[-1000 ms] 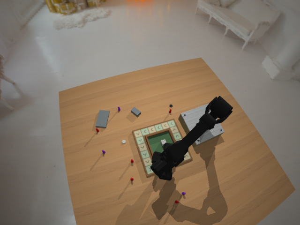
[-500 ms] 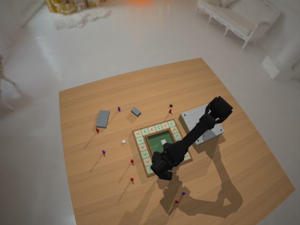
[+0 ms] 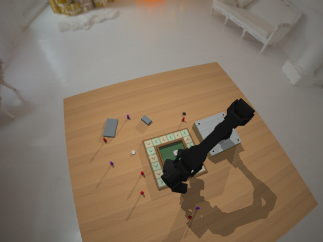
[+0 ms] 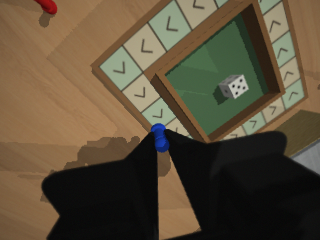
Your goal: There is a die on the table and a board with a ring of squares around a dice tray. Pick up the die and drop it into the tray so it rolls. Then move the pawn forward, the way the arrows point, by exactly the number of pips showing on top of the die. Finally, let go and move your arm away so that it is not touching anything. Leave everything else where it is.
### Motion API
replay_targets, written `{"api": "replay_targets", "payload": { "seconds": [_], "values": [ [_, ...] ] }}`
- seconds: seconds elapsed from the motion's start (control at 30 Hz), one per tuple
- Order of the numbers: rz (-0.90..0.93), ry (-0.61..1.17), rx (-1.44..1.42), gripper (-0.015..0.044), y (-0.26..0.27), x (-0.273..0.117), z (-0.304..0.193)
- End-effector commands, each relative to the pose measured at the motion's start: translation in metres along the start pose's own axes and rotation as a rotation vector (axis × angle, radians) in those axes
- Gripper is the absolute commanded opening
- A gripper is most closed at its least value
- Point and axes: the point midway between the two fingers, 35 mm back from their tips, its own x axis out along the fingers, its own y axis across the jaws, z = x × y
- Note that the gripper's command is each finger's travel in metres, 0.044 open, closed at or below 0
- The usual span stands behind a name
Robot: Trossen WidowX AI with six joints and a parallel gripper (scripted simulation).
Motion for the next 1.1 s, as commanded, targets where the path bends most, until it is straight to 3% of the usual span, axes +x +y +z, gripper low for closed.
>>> {"api": "replay_targets", "payload": {
  "seconds": [0.0, 0.27, 1.07],
  "values": [
    [-0.002, -0.004, -0.004, 0.0000, -0.002, -0.028, 0.000],
    [-0.003, -0.002, 0.000, 0.0000, -0.005, -0.049, -0.003],
    [-0.006, -0.001, -0.016, 0.0000, -0.076, -0.023, -0.031]
  ]
}}
